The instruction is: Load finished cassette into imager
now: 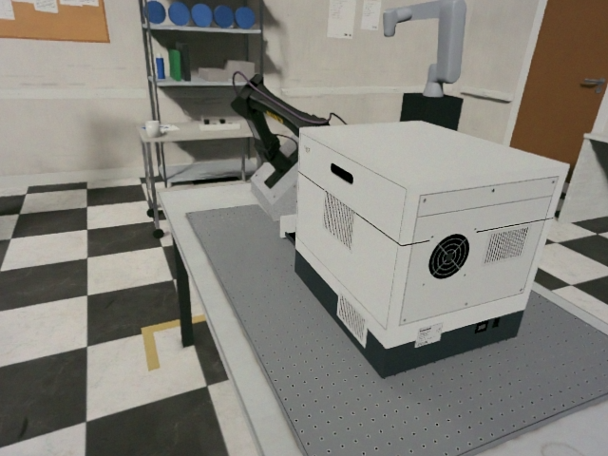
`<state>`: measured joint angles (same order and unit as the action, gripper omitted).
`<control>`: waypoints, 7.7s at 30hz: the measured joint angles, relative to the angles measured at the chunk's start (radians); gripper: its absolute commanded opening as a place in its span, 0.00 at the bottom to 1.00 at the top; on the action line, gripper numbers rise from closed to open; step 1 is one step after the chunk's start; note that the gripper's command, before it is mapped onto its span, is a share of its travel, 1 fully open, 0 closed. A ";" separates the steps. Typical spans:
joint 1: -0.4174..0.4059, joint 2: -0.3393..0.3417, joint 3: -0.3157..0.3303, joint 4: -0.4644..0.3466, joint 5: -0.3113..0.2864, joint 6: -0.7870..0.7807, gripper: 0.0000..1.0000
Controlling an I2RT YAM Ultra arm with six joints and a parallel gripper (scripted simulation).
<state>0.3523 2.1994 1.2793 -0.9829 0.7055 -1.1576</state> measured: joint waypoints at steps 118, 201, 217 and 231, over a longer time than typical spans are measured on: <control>-0.071 0.277 0.480 -0.131 0.020 -0.097 0.00; -0.157 0.307 0.380 0.064 0.038 -0.200 0.00; -0.157 0.307 0.380 0.068 0.038 -0.203 0.00; -0.157 0.307 0.380 0.068 0.038 -0.203 0.00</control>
<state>0.1951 2.5065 1.6592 -0.9146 0.7437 -1.3602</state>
